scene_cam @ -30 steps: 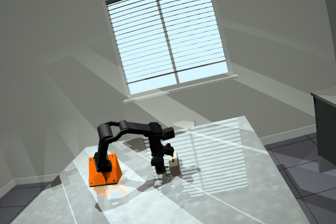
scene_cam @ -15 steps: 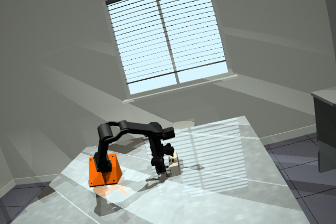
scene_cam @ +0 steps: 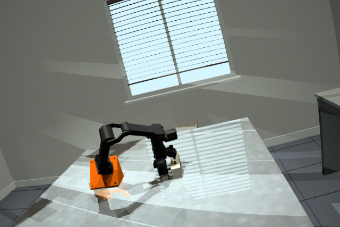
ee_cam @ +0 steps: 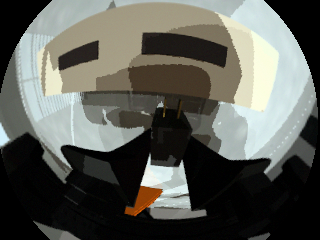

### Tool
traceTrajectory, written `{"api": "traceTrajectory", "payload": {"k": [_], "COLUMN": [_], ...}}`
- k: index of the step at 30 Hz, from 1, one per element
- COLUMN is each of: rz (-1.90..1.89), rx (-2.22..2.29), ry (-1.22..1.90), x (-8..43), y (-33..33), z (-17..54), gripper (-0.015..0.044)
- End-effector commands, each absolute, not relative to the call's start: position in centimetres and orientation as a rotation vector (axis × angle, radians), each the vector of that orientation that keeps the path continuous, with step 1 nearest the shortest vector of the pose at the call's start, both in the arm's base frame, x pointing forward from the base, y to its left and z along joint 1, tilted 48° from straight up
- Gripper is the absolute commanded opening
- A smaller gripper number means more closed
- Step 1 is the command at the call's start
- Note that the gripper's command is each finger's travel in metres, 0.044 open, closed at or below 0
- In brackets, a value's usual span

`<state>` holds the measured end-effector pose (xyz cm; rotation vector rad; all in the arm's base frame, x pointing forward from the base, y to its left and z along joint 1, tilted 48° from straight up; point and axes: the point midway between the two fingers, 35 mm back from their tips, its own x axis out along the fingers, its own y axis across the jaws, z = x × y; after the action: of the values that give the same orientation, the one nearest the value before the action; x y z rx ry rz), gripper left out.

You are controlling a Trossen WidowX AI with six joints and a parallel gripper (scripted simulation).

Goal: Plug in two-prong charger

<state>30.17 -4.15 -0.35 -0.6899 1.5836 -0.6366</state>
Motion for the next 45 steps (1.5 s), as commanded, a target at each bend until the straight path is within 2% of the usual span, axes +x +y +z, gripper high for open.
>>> {"api": "traceTrajectory", "payload": {"k": [1,45], "rz": [-0.636,-0.636], "rx": [-0.695,-0.695], "ry": [1.581,1.580], "x": [30.37,30.89], "y": [-4.15,-4.12], "z": [-0.23,-0.25], "gripper": [0.0000,0.0000]}}
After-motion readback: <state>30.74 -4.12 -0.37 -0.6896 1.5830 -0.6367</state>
